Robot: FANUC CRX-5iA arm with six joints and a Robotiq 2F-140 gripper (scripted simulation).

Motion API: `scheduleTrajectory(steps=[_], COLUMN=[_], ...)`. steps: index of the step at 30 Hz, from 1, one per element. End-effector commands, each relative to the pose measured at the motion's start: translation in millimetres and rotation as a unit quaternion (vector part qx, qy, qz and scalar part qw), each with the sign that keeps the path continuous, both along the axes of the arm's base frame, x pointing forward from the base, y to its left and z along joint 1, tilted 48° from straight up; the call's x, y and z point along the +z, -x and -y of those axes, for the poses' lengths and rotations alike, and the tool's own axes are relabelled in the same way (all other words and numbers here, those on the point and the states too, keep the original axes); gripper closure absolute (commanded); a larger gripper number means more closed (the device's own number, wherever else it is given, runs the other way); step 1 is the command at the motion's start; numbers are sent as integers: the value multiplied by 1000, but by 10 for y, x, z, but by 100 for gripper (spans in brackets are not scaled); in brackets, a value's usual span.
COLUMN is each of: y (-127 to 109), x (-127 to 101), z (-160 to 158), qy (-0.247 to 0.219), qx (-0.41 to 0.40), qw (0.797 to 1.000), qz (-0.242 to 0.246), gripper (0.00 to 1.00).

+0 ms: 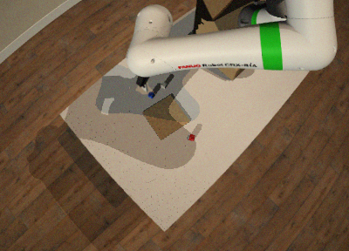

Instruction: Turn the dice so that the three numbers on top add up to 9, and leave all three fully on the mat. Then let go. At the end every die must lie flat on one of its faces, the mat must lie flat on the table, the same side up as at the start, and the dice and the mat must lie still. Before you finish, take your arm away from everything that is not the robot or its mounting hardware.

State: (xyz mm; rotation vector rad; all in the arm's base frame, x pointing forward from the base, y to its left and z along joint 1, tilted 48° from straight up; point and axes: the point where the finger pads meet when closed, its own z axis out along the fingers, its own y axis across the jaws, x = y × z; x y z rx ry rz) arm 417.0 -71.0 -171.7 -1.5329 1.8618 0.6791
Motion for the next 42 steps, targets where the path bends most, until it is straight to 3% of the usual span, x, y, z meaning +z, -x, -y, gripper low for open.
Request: scheduleTrajectory(steps=[1, 12, 16, 42], y=[-1, -68, -151, -997], x=[1, 110, 244, 1619], z=[2, -85, -193, -1299], qy=[0, 0, 0, 0], qx=[0, 0, 0, 0], qw=[1000, 1000, 1000, 1000], qz=[0, 0, 0, 0], gripper=[0, 0, 0, 0])
